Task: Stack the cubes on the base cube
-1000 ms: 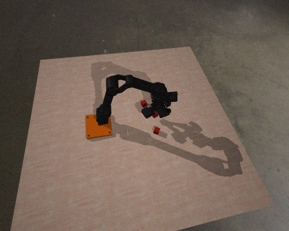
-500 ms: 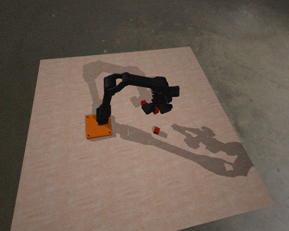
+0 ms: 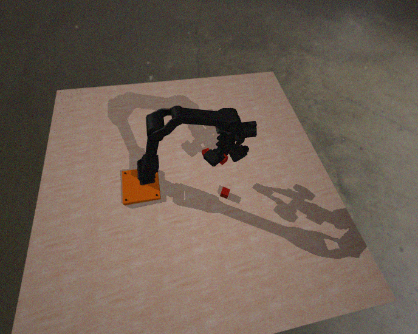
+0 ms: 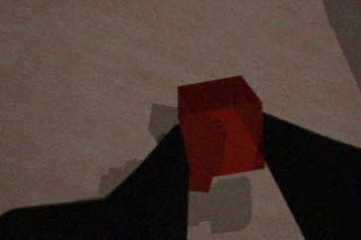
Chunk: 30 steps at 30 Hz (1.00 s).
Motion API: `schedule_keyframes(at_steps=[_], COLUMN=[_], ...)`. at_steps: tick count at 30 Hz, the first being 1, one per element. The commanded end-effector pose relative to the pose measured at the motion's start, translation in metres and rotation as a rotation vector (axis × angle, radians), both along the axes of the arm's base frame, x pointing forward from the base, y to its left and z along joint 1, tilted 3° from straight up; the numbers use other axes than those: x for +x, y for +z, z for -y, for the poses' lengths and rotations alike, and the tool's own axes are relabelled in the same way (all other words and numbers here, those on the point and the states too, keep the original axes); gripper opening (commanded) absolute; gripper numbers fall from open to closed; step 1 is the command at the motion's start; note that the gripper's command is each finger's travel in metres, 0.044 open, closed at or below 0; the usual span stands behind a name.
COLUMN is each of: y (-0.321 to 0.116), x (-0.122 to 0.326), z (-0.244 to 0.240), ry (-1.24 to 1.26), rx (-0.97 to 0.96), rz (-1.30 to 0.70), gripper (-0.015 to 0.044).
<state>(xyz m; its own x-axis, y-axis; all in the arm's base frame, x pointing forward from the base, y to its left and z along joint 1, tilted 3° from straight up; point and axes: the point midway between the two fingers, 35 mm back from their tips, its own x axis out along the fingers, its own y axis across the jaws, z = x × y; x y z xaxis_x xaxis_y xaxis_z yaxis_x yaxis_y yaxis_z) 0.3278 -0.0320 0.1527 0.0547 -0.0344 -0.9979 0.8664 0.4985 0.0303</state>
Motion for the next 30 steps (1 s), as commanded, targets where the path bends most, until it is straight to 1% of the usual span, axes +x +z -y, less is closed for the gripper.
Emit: schedule_keyframes(at_steps=[1,30], y=[-0.003,-0.032], x=[0.000,-0.010], z=[-0.010,-0.084], ry=[0.157,1.388], rx=[-0.012,-0.075], rz=[-0.003,-0.045], gripper=[0.0105,0.0105])
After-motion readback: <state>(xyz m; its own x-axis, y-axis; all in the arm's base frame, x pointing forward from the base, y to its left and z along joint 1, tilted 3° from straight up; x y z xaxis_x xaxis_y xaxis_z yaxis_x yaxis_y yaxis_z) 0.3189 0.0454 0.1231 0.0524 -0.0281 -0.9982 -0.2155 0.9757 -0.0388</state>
